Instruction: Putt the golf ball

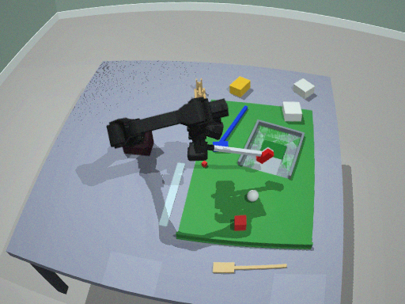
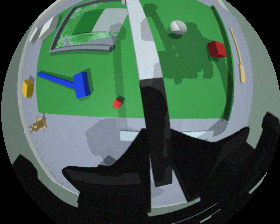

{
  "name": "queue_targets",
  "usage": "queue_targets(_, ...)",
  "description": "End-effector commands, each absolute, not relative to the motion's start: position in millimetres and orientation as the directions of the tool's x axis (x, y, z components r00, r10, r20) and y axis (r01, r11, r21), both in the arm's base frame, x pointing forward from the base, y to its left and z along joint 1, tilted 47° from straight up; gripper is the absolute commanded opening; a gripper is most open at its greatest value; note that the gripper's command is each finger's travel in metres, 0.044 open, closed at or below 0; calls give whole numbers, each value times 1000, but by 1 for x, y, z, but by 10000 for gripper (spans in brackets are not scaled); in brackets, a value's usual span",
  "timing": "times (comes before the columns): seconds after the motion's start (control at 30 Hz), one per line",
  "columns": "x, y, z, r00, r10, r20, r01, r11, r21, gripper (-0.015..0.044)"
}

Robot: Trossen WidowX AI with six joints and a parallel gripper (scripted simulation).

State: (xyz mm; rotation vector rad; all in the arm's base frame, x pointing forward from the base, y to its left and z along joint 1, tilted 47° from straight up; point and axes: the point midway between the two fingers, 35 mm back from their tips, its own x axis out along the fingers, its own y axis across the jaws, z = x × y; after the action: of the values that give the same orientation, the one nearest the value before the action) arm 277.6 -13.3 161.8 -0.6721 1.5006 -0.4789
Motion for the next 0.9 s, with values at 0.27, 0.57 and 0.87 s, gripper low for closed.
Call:
queue_targets(0.27,239,-67,215,12,-730,-683,279,658,-699,0)
queue_targets(0.57,240,-73,208,12,-730,-684,279,659,-698,0)
queue_targets(0.87,239,-96,188,13,-731,-682,280,657,-700,0)
